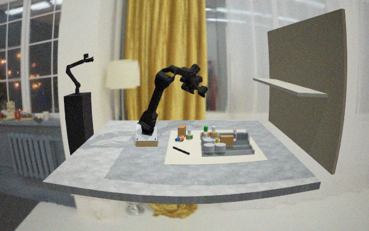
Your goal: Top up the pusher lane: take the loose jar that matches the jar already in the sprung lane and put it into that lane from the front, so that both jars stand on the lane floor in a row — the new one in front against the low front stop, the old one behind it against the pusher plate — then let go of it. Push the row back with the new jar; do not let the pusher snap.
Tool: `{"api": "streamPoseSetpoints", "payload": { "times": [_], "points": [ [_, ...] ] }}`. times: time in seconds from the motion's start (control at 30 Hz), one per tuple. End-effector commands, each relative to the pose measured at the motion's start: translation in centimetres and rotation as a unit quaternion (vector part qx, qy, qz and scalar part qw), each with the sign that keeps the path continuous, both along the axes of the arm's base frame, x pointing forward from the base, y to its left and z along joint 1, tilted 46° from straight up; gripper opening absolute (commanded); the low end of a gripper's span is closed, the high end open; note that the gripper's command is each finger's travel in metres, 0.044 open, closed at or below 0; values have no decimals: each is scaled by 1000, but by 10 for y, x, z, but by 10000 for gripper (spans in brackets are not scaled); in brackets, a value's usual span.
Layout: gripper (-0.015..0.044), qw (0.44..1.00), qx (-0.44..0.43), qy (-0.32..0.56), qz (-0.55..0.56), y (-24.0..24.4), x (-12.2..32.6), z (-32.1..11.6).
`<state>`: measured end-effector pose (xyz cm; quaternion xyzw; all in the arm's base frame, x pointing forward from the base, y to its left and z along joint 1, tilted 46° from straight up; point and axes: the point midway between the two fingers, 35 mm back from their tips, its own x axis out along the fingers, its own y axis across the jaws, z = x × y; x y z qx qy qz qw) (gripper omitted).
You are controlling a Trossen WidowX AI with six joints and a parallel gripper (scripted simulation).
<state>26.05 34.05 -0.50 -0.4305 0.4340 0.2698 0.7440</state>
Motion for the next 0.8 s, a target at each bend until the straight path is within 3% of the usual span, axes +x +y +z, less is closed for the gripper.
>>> {"api": "streamPoseSetpoints", "payload": {
  "times": [0.0,0.37,0.77],
  "points": [
    [440,975,-69,29,-211,-77,-2,-24],
    [440,851,-192,-28,-488,-193,-32,-15],
    [440,848,-194,-31,-493,-202,-27,-22]
  ]
}}
